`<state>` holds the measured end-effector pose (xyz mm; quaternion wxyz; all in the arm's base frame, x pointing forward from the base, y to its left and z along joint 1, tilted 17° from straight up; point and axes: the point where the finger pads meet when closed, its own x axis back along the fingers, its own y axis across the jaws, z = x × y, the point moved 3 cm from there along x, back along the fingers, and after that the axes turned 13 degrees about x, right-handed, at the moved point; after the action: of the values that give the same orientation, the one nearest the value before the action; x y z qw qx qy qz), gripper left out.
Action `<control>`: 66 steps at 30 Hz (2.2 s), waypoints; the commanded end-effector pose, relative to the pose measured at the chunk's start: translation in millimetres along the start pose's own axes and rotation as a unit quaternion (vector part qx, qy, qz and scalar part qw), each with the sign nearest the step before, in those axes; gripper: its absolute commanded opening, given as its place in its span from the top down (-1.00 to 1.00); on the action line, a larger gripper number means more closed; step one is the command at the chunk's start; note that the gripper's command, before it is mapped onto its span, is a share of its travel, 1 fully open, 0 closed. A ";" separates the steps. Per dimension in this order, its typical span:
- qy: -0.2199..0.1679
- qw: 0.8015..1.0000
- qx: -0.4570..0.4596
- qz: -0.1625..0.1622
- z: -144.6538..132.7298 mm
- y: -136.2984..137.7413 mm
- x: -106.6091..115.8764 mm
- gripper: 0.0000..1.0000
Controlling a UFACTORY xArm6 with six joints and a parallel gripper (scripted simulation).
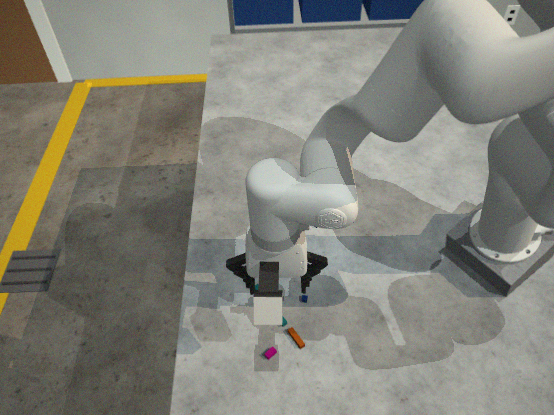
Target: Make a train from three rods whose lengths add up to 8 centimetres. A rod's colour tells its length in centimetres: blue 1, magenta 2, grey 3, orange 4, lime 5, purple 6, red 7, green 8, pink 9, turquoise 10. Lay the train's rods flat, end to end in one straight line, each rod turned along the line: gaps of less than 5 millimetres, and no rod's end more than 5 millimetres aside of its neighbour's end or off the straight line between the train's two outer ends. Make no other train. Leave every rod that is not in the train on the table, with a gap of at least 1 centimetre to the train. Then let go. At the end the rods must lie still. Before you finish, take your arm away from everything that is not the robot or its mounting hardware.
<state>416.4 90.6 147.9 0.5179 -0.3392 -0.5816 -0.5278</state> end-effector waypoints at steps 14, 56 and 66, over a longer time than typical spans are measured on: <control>0.007 0.947 0.320 -0.006 15.7 4.5 1.4 -1.00; 0.007 0.922 0.387 -0.007 19.4 5.2 1.5 -1.00; 0.007 0.922 0.387 -0.007 19.4 5.2 1.5 -1.00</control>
<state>415.2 110.0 151.1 0.6104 -0.1058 -0.7382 -0.2669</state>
